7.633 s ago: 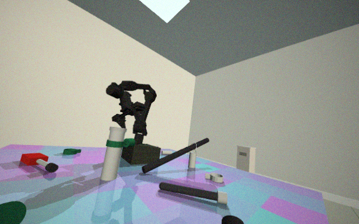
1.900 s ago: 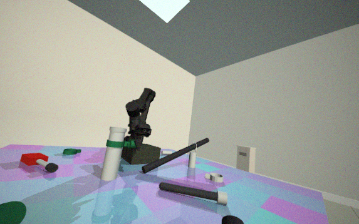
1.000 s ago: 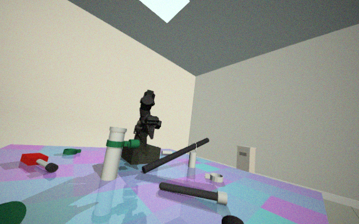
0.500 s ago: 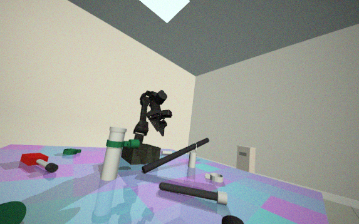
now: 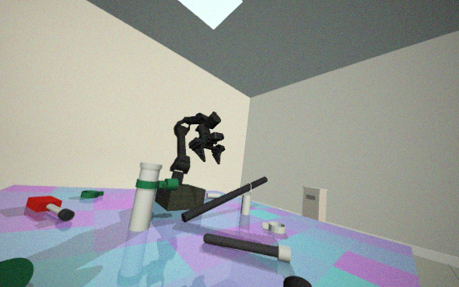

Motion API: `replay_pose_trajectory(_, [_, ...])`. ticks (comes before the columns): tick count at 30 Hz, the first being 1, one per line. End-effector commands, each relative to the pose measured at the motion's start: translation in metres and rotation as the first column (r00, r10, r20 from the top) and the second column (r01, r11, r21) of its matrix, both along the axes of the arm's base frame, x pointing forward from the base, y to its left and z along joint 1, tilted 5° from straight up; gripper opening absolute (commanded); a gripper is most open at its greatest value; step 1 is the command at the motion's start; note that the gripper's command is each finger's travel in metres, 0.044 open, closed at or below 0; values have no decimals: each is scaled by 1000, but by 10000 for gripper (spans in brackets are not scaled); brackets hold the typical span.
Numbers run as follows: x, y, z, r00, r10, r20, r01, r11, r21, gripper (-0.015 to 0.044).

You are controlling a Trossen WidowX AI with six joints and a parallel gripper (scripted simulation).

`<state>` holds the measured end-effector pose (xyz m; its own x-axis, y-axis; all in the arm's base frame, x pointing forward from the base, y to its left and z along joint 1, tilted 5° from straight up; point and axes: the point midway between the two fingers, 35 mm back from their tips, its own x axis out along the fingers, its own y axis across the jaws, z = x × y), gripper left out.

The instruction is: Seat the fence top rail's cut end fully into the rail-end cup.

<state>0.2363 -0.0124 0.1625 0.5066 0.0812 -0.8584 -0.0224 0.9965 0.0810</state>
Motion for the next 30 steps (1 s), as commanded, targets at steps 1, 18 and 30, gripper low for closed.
replay_pose_trajectory(1, [1, 1, -1, 999, 30, -15, -31, 999, -19, 440])
replay_pose_trajectory(18, [27, 48, -88, 143, 893, -428, -989, 117, -86, 440])
replay_pose_trajectory(30, [28, 50, -120, 143, 893, -428, -989, 117, -86, 440])
